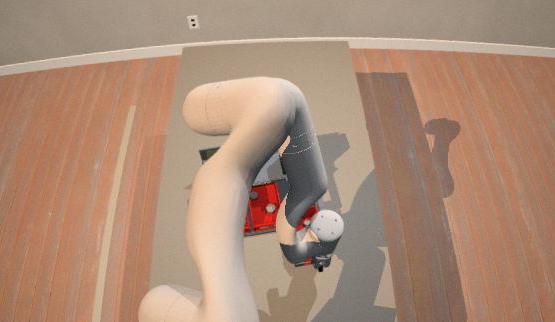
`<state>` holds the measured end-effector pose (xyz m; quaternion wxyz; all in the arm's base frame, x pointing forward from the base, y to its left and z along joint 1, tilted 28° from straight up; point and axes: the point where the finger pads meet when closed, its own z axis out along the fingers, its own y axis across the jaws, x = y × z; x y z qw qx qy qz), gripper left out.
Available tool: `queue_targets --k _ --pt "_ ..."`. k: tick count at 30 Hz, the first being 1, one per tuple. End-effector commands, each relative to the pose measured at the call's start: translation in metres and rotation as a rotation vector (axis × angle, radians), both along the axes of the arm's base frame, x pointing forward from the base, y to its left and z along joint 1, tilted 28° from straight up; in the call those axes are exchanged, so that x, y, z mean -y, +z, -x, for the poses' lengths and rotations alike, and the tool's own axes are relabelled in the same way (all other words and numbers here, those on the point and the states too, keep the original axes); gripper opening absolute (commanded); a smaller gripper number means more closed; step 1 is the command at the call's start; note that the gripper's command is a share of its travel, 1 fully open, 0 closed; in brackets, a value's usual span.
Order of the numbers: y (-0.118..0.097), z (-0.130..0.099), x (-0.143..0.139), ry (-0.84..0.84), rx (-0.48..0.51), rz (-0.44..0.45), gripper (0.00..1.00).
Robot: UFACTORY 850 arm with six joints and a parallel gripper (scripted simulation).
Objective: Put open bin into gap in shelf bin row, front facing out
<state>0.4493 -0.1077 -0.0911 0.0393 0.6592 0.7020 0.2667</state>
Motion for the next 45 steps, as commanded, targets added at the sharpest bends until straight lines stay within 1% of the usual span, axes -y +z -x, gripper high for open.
queue_targets --k 1,42,45 --pt "0.0002 -0.0005 0.0004 0.0 0.001 0.0 0.0" --pt "-0.0017 -0.0012 -0.0003 0.0 0.001 0.0 0.0" --pt "-0.0017 -0.0012 -0.0003 0.01 -0.033 0.005 0.0"
